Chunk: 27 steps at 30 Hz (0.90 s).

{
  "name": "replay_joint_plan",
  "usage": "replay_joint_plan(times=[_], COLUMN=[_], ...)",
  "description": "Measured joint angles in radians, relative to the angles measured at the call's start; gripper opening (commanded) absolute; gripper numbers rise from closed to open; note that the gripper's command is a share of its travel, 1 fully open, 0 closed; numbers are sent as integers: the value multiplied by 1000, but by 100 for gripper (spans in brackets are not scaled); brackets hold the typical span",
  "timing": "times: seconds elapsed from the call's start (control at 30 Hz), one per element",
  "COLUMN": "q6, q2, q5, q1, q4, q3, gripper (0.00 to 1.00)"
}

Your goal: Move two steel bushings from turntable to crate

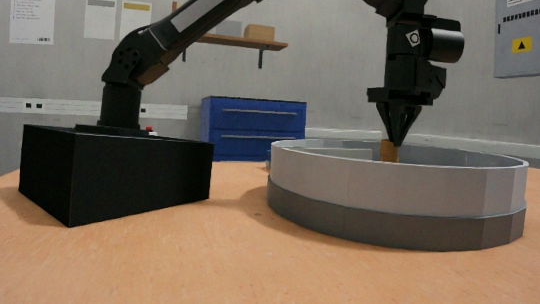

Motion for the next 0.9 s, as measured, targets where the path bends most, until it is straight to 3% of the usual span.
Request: replay_joint_plan(times=[0.9], q6=[0], q2=[4], q5=[0], q1=[4], q4=[-5], q3=[17], gripper=[0])
